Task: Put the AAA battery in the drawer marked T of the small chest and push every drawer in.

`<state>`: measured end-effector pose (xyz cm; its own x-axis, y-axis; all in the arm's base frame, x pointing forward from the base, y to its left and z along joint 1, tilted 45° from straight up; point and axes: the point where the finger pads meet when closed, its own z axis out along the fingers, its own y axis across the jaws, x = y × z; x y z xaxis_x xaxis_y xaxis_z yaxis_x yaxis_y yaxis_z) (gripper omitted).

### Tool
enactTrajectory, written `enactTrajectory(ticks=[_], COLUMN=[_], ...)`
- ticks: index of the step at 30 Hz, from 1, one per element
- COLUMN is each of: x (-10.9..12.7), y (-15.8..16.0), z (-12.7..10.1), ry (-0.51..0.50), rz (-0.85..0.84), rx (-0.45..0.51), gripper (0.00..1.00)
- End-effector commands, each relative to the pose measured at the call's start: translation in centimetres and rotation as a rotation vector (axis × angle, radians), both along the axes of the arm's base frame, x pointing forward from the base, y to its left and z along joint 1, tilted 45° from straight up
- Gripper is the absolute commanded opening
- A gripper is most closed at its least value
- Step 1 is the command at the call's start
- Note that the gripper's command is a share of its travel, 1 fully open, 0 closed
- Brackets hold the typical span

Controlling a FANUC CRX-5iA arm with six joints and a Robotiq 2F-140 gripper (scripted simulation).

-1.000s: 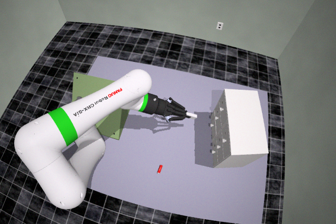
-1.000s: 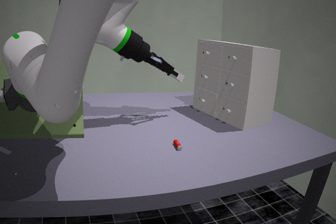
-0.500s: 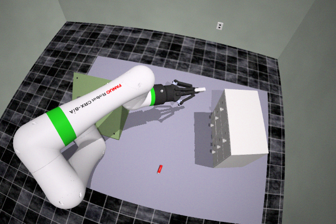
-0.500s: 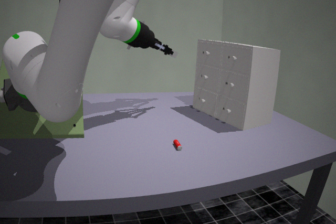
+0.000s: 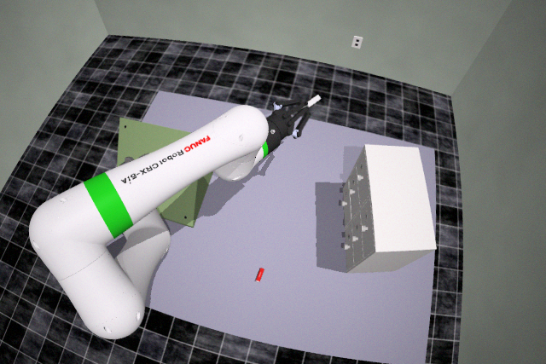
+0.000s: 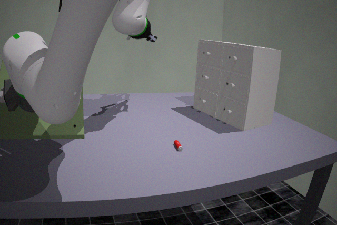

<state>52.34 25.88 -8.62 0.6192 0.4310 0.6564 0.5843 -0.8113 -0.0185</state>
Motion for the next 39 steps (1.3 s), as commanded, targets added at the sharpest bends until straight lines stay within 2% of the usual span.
enactTrajectory(ticks=[1,2,3,5,10,11,12,13,15,16,19,21,23,24,25,26,28,29,30,31,32,34,36,37,39], x=[-2.5,-2.5,-4.2,-7.4,-9.8,-10.5,-10.5,-11.0,-11.0,-11.2,-11.2,-11.0,-11.0,-10.7,-10.7,-10.4,-10.4,-10.0,-10.0,-9.6,-9.6,-8.9,-8.9,-8.7,-8.3], y=[2.1,2.1,2.2,1.0,-1.9,-3.7,-3.7,-5.7,-5.7,-7.7,-7.7,-11.4,-11.4,-13.0,-13.0,-14.4,-14.4,-15.7,-15.7,-16.7,-16.7,-18.2,-18.2,-18.7,-19.3], z=[-1.6,-1.6,-2.1,-2.7,-2.4,-1.8,-1.8,-1.0,-1.0,0.1,0.1,2.8,2.8,4.4,4.4,6.0,6.0,7.6,7.6,9.1,9.1,11.7,11.7,12.8,14.3], ry=[0.210,0.210,0.302,0.360,0.445,0.457,0.478,0.486,0.520,0.523,0.540,0.569,0.593,0.591,0.604,0.602,0.624,0.620,0.628,0.622,0.627,0.612,0.612,0.603,0.585], rz=[0.043,0.043,0.051,0.038,0.014,-0.001,-0.005,-0.022,-0.032,-0.051,-0.058,-0.116,-0.138,-0.162,-0.177,-0.203,-0.241,-0.270,-0.291,-0.320,-0.342,-0.400,-0.400,-0.482,-0.538], rx=[-0.023,-0.023,-0.045,-0.078,-0.130,-0.149,-0.161,-0.180,-0.205,-0.223,-0.238,-0.306,-0.341,-0.362,-0.385,-0.409,-0.461,-0.486,-0.513,-0.539,-0.567,-0.621,-0.621,-0.711,-0.761], gripper=[0.00,0.00,0.00,0.00,0.00,0.00,0.00,0.00,0.00,0.00,0.00,0.00,0.00,0.00,0.00,0.00,0.00,0.00,0.00,0.00,0.00,0.00,0.00,0.00,0.00])
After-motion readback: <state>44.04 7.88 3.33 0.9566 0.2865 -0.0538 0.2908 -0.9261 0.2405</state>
